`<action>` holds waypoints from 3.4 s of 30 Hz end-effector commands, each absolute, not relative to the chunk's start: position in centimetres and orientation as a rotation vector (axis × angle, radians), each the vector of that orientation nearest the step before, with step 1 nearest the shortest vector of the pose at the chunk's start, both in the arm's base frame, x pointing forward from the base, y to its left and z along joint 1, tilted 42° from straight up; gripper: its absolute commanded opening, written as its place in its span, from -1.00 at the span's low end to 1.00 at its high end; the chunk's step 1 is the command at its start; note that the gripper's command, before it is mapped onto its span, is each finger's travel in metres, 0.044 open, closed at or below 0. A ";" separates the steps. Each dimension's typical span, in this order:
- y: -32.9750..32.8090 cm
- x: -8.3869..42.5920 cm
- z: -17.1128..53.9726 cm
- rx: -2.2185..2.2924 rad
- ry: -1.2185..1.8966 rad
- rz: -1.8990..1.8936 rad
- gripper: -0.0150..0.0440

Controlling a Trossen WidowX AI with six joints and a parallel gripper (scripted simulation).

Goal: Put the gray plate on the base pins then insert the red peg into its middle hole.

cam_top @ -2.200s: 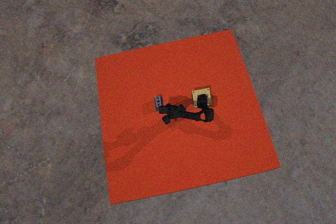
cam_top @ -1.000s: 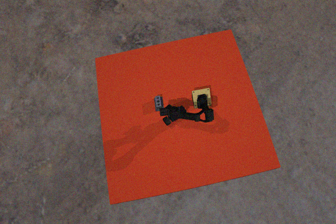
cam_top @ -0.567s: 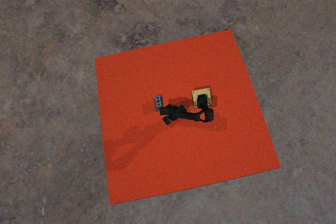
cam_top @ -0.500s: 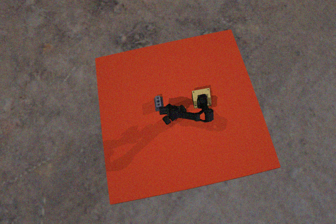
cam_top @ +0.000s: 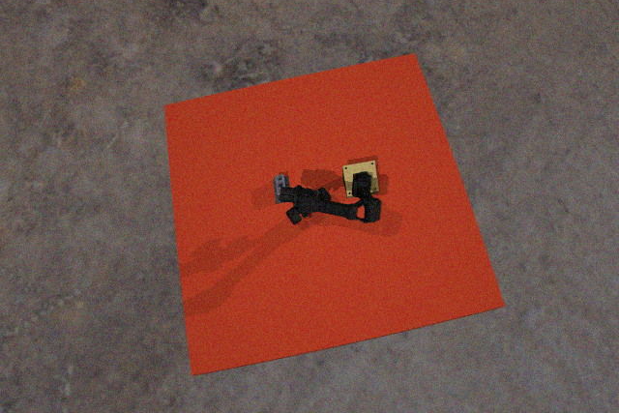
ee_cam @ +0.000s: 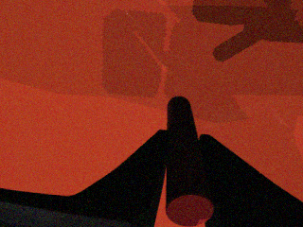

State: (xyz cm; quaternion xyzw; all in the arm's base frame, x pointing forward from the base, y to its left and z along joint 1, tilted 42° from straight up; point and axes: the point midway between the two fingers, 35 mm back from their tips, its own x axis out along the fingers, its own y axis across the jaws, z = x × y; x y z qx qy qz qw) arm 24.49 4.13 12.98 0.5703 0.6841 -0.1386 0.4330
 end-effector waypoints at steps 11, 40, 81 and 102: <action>2.3 25.7 13.5 1.420 1.703 -0.346 -0.49; -3.2 31.1 9.8 1.414 1.696 -0.348 -0.49; -9.9 35.2 3.3 1.412 1.694 -0.339 -0.49; -9.9 35.2 3.3 1.412 1.694 -0.339 -0.49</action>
